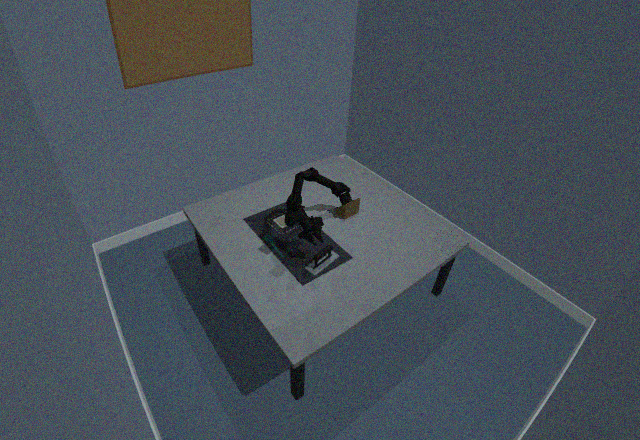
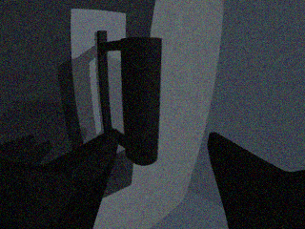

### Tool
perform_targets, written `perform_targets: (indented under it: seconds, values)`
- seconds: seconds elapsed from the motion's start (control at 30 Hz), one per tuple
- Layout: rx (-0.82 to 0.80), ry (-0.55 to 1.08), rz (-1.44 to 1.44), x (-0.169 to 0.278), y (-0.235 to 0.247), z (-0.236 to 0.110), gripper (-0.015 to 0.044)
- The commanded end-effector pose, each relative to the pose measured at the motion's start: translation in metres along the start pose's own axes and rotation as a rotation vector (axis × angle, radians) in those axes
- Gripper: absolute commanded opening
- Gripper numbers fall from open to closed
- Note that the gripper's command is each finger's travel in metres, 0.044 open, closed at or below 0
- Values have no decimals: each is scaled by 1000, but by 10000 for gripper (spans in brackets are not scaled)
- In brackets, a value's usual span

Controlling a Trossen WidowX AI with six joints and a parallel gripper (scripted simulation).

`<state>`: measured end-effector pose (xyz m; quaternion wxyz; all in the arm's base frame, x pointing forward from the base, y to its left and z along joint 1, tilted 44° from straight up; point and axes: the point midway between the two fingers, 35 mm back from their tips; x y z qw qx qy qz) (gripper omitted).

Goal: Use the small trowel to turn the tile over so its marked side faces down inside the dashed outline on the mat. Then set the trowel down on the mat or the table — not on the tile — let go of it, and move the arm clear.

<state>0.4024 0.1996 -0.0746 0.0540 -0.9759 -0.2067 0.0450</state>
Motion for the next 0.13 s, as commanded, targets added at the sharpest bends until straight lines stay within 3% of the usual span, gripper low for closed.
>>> perform_targets:
  seconds: [0.0,0.1]
  values:
    - [4,2,-15,-24,-46,-38,300]
    - [5,2,-17,-30,-54,-45,300]
Point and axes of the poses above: the point midway between the two fingers, 35 mm back from their tips, its own z axis out along the fingers, its own y axis across the jaws, x = y × z, and after that the axes turned 15 degrees about -z, right-handed
